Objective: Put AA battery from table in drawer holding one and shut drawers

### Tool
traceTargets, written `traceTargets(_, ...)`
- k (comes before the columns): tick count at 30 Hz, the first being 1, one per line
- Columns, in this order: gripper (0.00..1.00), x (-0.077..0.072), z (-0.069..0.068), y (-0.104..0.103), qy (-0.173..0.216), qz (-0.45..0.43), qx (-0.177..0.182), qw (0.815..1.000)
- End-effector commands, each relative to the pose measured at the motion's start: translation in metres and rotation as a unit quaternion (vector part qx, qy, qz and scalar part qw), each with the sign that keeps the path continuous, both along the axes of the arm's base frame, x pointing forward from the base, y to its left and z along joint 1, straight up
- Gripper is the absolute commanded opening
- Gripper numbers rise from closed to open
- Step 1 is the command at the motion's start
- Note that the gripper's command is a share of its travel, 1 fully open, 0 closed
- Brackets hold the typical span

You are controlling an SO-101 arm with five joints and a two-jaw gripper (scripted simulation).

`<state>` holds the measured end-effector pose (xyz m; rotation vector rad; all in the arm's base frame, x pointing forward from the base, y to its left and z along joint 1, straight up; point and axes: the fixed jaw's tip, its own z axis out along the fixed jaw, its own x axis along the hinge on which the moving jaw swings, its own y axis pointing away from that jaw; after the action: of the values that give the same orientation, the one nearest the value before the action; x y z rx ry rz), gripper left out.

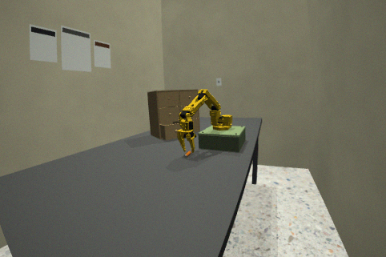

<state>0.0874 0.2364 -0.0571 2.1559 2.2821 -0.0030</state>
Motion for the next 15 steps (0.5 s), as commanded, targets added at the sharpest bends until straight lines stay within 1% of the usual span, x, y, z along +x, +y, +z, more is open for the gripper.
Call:
traceTargets(1, 0.21, -0.001, -0.002, 0.001, 0.0, 0.004, 0.002, 1.0)
traceTargets(4, 0.21, -0.001, -0.002, 0.001, 0.0, 0.004, 0.002, 1.0)
traceTargets(8, 0.21, 0.0, -0.016, 0.001, 0.0, 0.004, 0.002, 1.0)
traceTargets(15, 0.21, 0.0, -0.016, 0.001, 0.0, 0.004, 0.002, 1.0)
